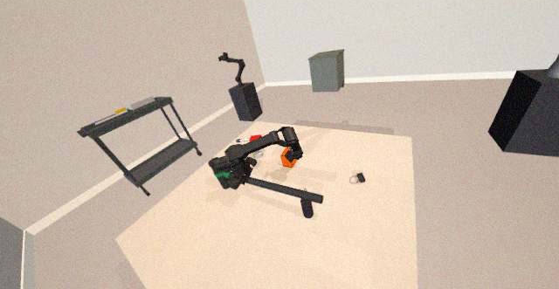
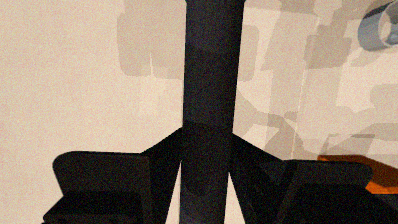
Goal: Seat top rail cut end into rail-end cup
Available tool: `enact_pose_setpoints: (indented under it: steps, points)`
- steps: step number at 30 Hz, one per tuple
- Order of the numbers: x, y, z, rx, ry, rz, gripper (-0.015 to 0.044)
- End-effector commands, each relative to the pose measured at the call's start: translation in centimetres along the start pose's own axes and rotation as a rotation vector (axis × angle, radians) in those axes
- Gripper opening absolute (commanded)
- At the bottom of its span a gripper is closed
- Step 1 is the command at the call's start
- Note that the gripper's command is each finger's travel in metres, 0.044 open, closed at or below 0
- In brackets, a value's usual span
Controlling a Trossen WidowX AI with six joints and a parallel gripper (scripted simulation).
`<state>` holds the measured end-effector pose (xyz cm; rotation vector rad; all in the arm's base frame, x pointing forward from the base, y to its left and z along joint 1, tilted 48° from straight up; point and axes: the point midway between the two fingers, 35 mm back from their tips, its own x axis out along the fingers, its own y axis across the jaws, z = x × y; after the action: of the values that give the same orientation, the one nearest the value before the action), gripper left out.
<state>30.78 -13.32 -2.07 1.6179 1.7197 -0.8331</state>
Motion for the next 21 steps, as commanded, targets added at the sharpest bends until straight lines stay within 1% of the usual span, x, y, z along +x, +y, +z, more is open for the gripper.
enact_pose_setpoints:
  steps: [1, 11, 14, 17, 18, 21]
  points:
    - [-0.1, 0.0, -0.1, 0.000, 0.001, 0.001, 0.0000]
    - [-0.2, 0.0, -0.1, 0.000, 0.001, 0.001, 0.0263]
    - [-1.1, 0.0, -0.7, 0.001, 0.001, 0.000, 0.0341]
    - [-2.9, -0.1, -1.8, 0.001, 0.001, -0.001, 0.0420]
    - [-3.6, -0.1, -2.3, 0.001, 0.001, -0.001, 0.0440]
    - [-4.7, -0.3, -3.0, 0.001, 0.001, -0.002, 0.0440]
